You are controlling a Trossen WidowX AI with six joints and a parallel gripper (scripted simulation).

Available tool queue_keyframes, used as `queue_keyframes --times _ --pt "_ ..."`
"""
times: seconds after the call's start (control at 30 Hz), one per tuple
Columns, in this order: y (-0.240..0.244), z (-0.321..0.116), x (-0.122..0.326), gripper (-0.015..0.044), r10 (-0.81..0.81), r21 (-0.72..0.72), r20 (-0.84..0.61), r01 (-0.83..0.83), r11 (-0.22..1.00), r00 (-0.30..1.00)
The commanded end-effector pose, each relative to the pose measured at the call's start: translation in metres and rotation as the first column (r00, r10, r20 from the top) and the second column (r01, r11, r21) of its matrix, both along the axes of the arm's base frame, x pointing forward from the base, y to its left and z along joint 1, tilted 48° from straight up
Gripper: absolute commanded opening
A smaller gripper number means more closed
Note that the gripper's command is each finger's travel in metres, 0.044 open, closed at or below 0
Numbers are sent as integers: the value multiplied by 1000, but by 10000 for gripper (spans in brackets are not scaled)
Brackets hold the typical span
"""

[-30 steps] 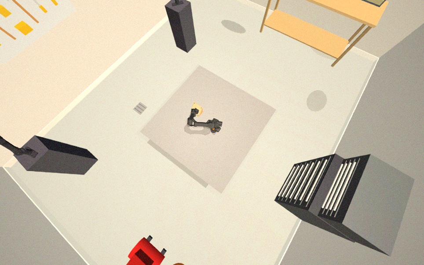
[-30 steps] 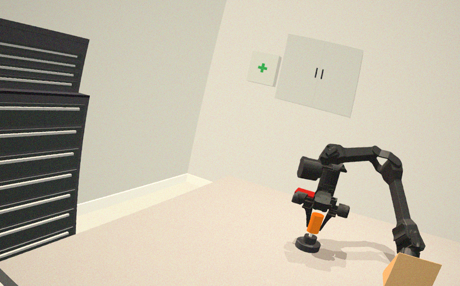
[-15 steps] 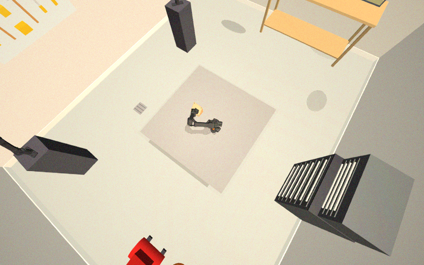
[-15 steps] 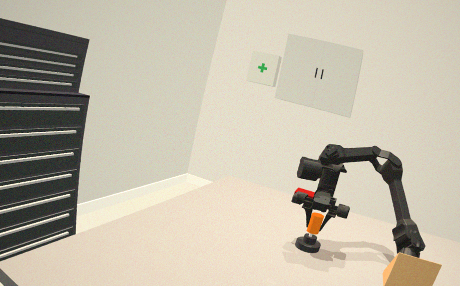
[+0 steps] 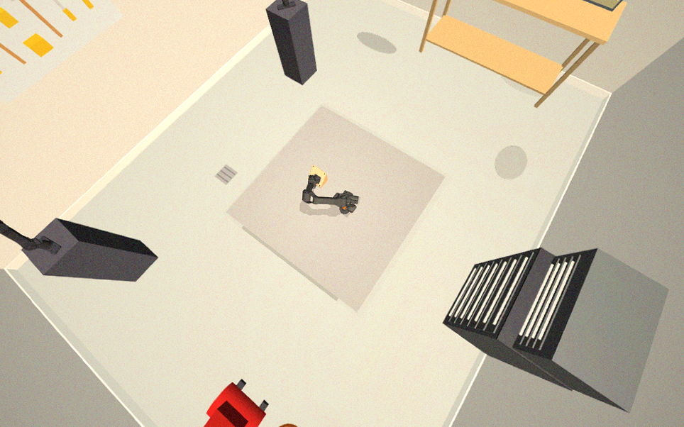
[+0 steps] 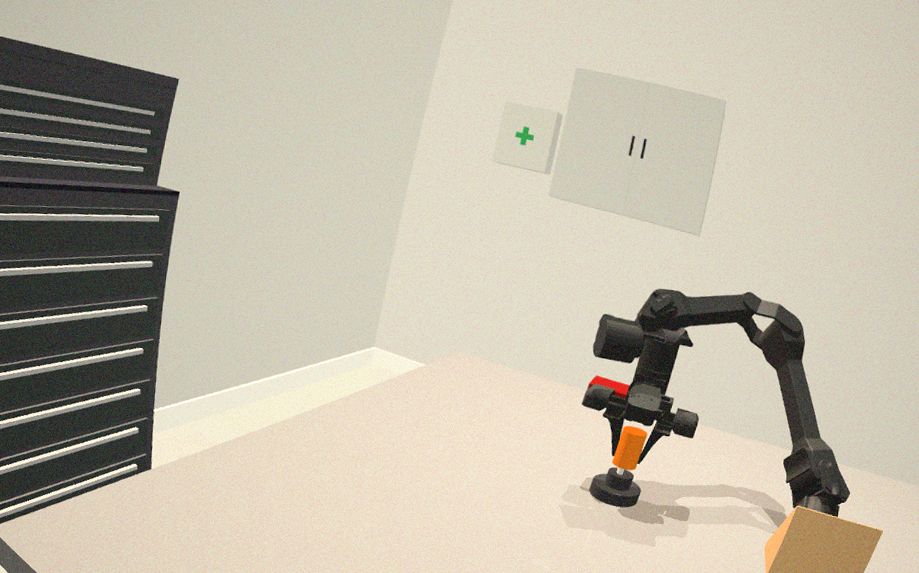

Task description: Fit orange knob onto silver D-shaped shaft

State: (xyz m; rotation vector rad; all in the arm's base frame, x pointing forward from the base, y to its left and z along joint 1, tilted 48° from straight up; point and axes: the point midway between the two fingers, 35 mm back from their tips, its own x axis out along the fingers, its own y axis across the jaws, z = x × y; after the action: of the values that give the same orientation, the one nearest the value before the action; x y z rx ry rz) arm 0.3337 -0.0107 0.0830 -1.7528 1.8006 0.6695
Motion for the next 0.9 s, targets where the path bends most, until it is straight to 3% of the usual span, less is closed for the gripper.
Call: queue_keyframes --times 0.0,0.87 --pt "-1 0 0 0 3 -5 2 -3 1000 1000" --pt "-10 -8 1 0 -37 -6 46 37 999 998"
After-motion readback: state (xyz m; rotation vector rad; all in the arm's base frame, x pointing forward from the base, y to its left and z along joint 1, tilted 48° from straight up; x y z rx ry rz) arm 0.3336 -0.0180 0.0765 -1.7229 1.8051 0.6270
